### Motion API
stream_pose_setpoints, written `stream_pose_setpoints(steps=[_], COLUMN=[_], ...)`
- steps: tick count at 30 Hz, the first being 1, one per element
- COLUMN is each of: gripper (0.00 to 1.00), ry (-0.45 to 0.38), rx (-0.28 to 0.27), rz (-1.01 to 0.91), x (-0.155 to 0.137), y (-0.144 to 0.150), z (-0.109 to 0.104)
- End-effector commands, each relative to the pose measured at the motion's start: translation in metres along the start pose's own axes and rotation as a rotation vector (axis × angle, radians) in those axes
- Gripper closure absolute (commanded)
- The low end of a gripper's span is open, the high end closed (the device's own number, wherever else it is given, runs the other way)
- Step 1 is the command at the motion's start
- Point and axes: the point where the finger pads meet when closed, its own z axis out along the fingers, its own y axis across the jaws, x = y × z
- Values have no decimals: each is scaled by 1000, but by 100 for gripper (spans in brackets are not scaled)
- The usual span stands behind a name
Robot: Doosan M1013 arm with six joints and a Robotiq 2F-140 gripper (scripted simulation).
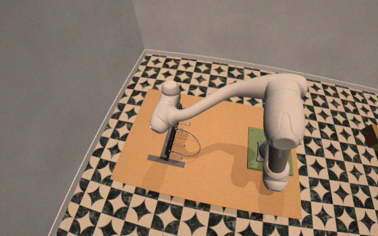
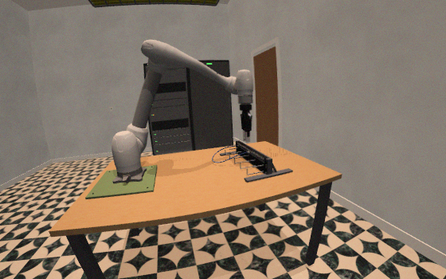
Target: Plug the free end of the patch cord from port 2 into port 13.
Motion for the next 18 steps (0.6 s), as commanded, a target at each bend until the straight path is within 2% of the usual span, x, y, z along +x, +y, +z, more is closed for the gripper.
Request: stream_pose_setpoints(steps=[1, 5, 6, 18], gripper=[78, 78, 100, 100], ry=[0, 0, 0, 0], rx=[0, 0, 0, 0], rz=[0, 0, 0, 0], x=[0, 0, 0, 0], y=[0, 0, 0, 0], z=[-3, -3, -3, -3])
